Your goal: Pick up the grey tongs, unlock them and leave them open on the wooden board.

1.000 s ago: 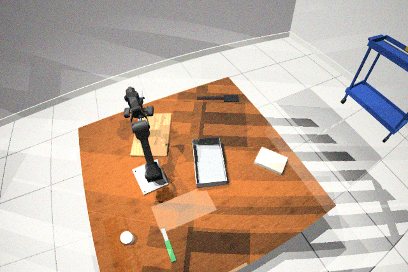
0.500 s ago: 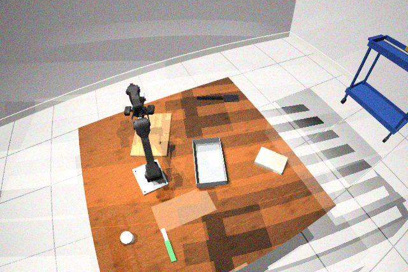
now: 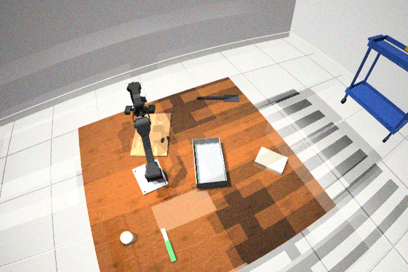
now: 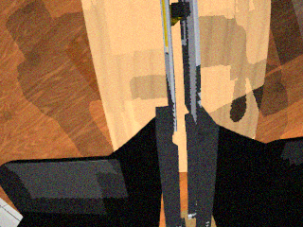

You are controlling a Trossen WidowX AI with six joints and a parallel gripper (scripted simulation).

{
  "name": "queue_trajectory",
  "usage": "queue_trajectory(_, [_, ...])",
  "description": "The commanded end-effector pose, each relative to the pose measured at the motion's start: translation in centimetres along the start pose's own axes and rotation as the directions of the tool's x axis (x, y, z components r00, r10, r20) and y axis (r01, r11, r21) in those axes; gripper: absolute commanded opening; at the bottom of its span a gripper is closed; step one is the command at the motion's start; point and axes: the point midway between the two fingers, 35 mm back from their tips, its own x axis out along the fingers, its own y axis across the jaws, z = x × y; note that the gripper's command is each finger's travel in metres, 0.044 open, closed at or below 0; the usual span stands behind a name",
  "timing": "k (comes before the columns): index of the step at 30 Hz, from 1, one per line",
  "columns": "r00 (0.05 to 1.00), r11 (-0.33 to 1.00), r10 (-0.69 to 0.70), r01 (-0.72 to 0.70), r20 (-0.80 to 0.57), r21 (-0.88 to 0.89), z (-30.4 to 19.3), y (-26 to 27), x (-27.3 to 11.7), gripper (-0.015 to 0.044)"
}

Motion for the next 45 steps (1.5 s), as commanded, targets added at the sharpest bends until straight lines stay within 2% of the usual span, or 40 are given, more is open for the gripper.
queue_trajectory(1, [1.000, 1.000, 0.005, -0.005, 0.000, 0.004, 0.1, 0.1, -0.1, -0.0150])
queue_trajectory(45, [1.000, 1.000, 0.004, -0.004, 0.000, 0.005, 0.6, 0.2, 6.8, -0.0150])
